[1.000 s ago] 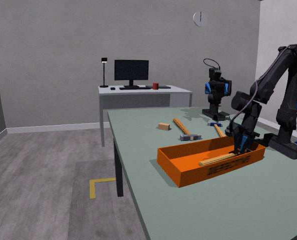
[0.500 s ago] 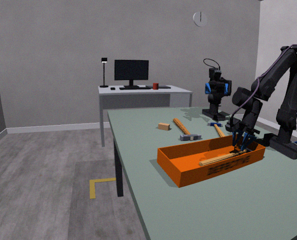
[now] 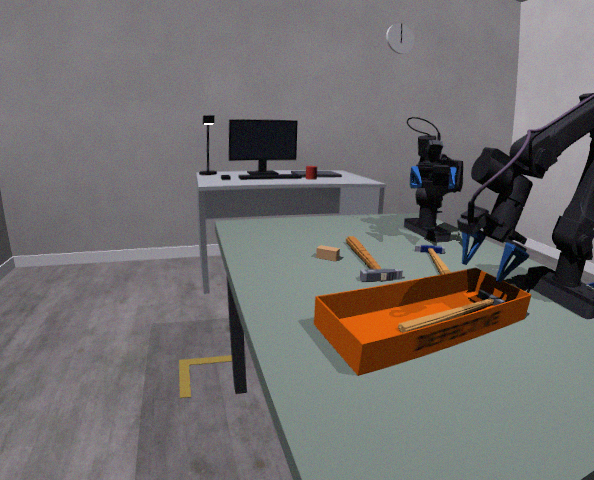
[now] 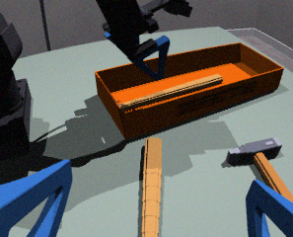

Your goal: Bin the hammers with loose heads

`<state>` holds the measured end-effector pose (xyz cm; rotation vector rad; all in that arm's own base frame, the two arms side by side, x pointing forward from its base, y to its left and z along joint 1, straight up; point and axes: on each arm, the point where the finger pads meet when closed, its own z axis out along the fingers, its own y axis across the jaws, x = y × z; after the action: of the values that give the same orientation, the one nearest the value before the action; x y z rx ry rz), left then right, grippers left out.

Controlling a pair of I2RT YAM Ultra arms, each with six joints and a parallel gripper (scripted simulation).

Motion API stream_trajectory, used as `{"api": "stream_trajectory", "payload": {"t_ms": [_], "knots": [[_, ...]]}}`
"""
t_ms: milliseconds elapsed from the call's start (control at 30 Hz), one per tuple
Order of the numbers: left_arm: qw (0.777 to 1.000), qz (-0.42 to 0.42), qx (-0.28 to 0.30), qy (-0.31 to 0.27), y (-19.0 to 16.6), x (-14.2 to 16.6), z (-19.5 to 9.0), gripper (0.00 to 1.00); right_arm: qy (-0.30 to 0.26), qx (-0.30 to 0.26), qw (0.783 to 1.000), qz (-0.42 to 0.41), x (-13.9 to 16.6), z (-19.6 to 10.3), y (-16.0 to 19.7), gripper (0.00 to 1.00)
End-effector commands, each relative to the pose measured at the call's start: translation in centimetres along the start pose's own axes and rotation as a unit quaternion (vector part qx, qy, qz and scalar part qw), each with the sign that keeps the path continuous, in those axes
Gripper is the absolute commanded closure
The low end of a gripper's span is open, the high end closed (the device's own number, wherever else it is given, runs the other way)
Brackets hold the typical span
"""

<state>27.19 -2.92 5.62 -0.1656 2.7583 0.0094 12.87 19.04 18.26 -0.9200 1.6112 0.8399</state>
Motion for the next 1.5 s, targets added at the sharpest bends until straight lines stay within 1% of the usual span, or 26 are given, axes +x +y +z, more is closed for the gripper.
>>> {"api": "stream_trajectory", "payload": {"t_ms": [0, 167, 200, 300, 333, 367, 433, 533, 600, 700, 767, 967, 1100, 1167, 1233, 1300, 1333, 1467], "knots": [[1.000, -0.001, -0.012, 0.025, 0.3, 1.2, -0.8, 0.00, -0.004, -0.002, 1.000, -0.003, -0.4, 0.1, 0.0, 0.00], [0.999, -0.001, -0.012, 0.043, 0.3, 2.2, 0.0, 0.00, -0.004, -0.002, 1.000, -0.003, -0.4, 0.1, 0.0, 0.00], [0.998, 0.000, -0.015, 0.054, 0.4, 2.8, 0.2, 0.00, -0.004, -0.002, 1.000, -0.003, -0.4, 0.1, 0.0, 0.00], [0.999, 0.010, -0.010, 0.041, 0.3, 2.3, 0.0, 0.00, -0.003, 0.002, 1.000, -0.001, -0.4, 0.1, -0.2, 0.00], [0.999, 0.015, -0.005, 0.034, 0.1, 2.2, -0.2, 0.00, 0.018, 0.015, 1.000, 0.017, 0.6, 0.1, -0.6, 0.00], [0.999, 0.019, 0.000, 0.031, 0.0, 2.2, -0.3, 0.00, 0.026, 0.020, 0.999, 0.023, 0.7, 0.0, -0.7, 0.00], [0.999, 0.031, 0.008, 0.015, -0.2, 2.1, -0.6, 0.00, 0.063, 0.042, 0.996, 0.046, 2.1, 0.0, -1.2, 0.00], [0.999, 0.050, 0.019, -0.005, -0.1, 3.0, -1.3, 0.00, 0.126, 0.059, 0.988, 0.071, 4.0, -0.2, -1.3, 0.00], [0.999, 0.050, 0.019, -0.005, -0.1, 3.0, -1.3, 0.00, 0.126, 0.059, 0.988, 0.071, 4.0, -0.2, -1.3, 0.00], [0.996, 0.076, 0.033, -0.021, 0.1, 4.7, -2.3, 0.00, 0.211, 0.081, 0.970, 0.087, 6.3, -0.8, -1.3, 0.00], [0.994, 0.089, 0.042, -0.038, 0.2, 5.4, -2.8, 0.00, 0.253, 0.088, 0.960, 0.087, 7.2, -1.1, -1.1, 0.00], [0.988, 0.119, 0.065, -0.079, 0.4, 7.0, -4.1, 0.00, 0.356, 0.116, 0.925, 0.067, 9.2, -2.6, -1.0, 0.00], [0.981, 0.139, 0.081, -0.109, 0.3, 7.9, -4.9, 0.00, 0.406, 0.127, 0.904, 0.042, 9.9, -3.4, -1.0, 0.00], [0.981, 0.139, 0.081, -0.109, 0.3, 7.9, -4.9, 0.00, 0.406, 0.127, 0.904, 0.042, 9.9, -3.4, -1.0, 0.00], [0.978, 0.146, 0.087, -0.124, 0.3, 8.2, -5.3, 0.00, 0.421, 0.128, 0.898, 0.032, 9.9, -3.5, -0.8, 0.00], [0.975, 0.151, 0.091, -0.135, 0.3, 8.3, -5.5, 0.00, 0.426, 0.126, 0.896, 0.028, 9.9, -3.5, -0.7, 0.00], [0.974, 0.152, 0.092, -0.139, 0.3, 8.3, -5.6, 0.00, 0.421, 0.119, 0.899, 0.029, 9.7, -3.1, -0.5, 0.00], [0.971, 0.154, 0.095, -0.157, 0.4, 8.3, -6.1, 0.00, 0.421, 0.113, 0.900, 0.025, 9.6, -3.0, -0.3, 0.00]]}}
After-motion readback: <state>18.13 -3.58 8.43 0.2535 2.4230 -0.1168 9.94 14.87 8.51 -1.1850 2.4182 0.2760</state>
